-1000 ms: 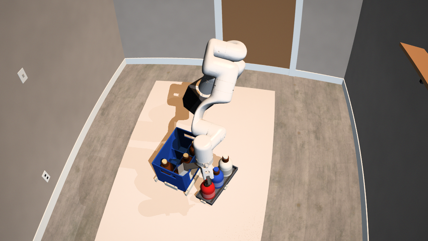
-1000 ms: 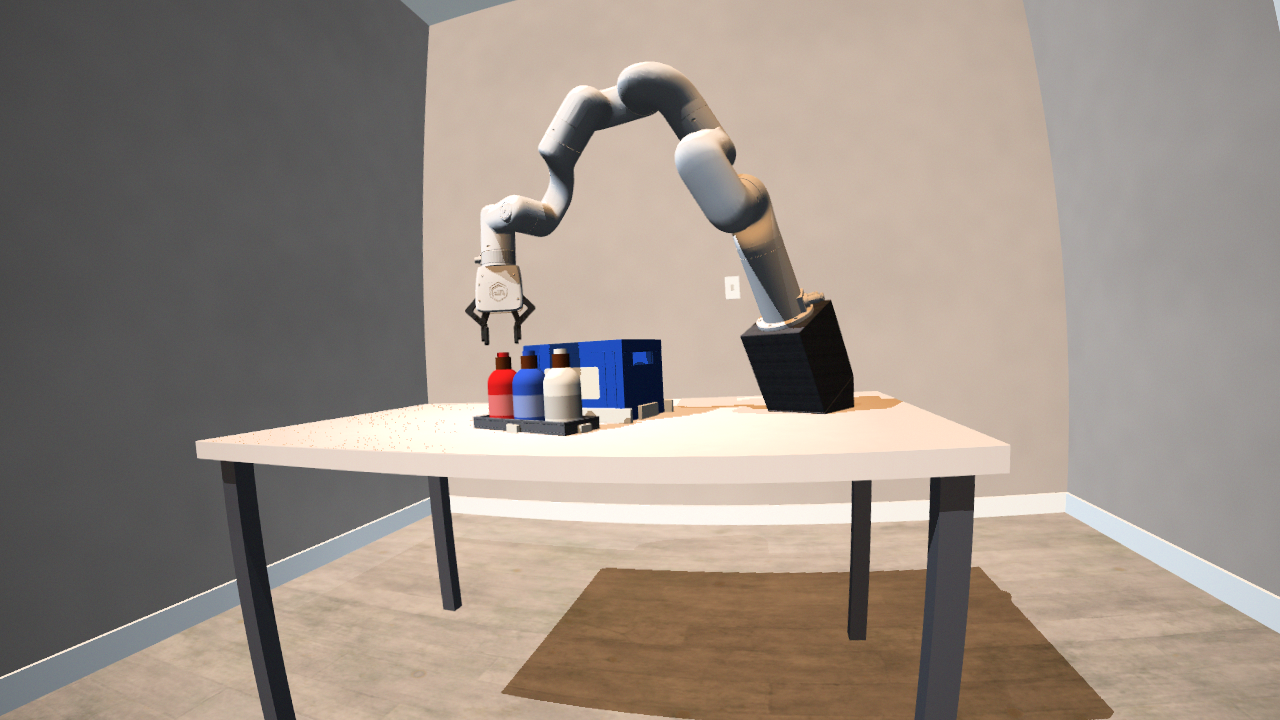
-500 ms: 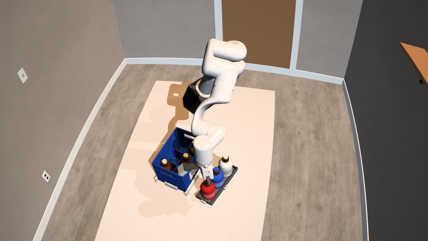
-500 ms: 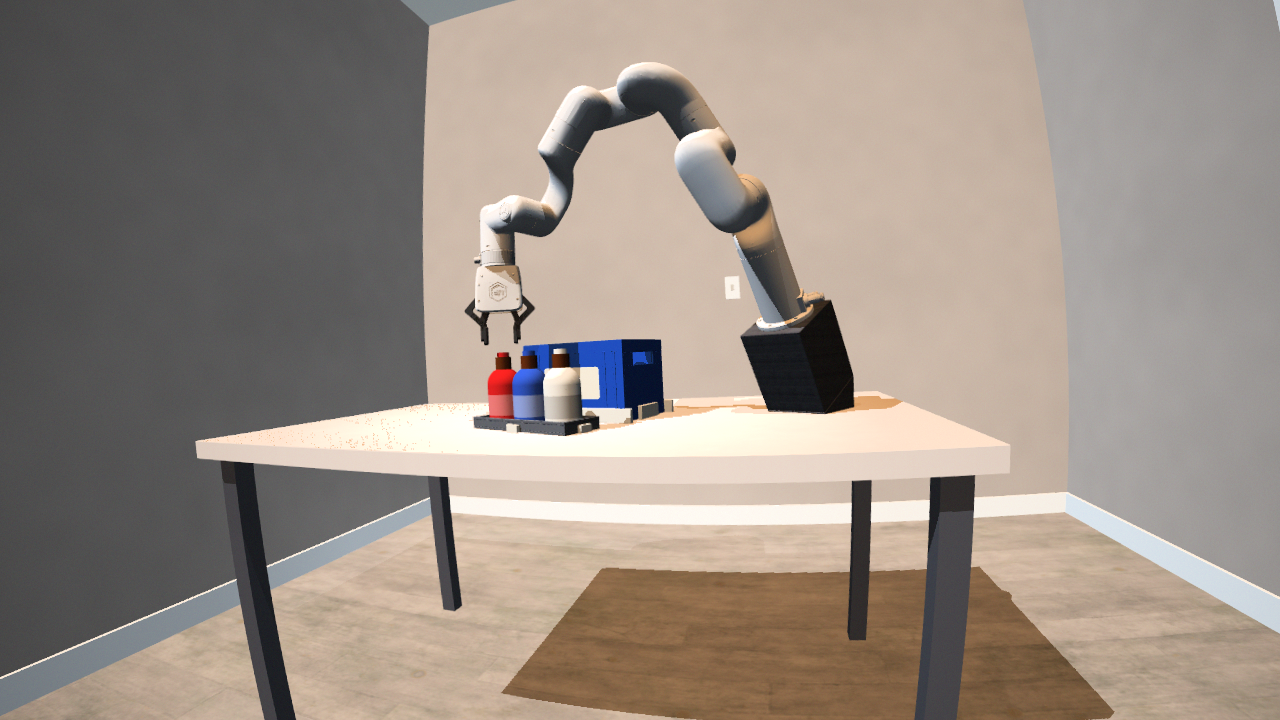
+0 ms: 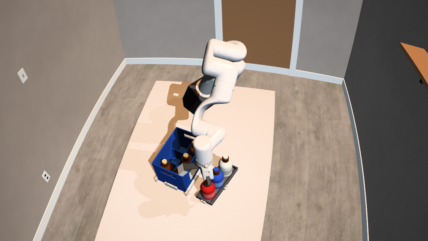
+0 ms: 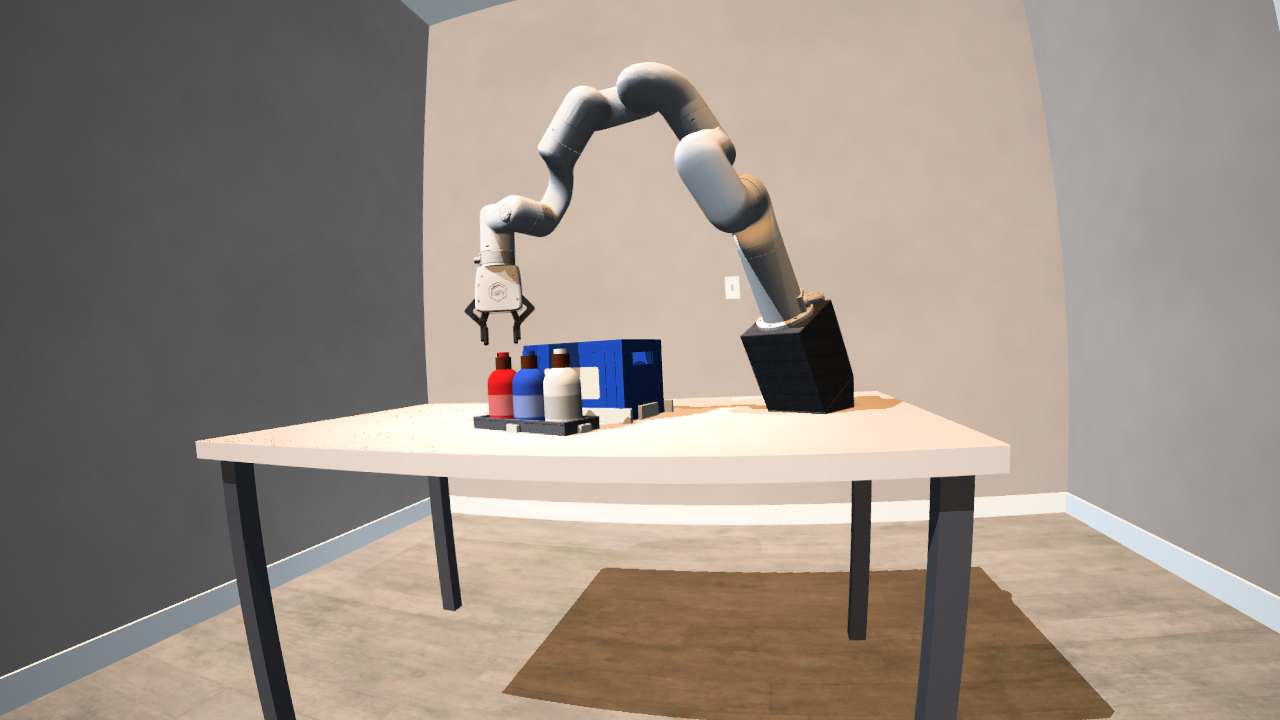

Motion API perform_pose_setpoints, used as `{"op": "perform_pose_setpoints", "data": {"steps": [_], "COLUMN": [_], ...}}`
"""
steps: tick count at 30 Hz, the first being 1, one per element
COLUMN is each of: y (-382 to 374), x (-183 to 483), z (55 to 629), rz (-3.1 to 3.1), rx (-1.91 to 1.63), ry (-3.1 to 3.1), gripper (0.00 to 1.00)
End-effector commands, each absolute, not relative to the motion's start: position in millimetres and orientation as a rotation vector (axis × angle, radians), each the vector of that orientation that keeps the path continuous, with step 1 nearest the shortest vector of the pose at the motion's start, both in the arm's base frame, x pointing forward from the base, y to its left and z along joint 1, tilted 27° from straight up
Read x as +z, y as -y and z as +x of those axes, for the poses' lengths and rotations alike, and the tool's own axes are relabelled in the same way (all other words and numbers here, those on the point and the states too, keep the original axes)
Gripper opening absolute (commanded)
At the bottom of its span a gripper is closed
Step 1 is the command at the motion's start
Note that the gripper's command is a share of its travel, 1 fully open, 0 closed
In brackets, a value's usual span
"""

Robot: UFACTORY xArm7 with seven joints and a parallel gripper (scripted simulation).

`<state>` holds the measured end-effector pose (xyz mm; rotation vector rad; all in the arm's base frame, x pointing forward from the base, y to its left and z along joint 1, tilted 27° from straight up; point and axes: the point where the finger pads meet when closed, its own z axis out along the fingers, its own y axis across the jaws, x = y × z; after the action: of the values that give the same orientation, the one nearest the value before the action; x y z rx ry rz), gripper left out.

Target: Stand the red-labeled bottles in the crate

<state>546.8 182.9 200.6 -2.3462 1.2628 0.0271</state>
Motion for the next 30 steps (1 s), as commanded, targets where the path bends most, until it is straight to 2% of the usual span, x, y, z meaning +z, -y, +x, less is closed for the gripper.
{"op": "perform_pose_setpoints", "data": {"steps": [1, 30], "y": [-182.0, -189.3], "x": [202.5, 187.0], "z": [548.1, 551.7], "rz": [-2.343, -2.343], "rx": [0.021, 0.021], "ry": [-1.263, -1.263], "gripper": [0.65, 0.65]}}
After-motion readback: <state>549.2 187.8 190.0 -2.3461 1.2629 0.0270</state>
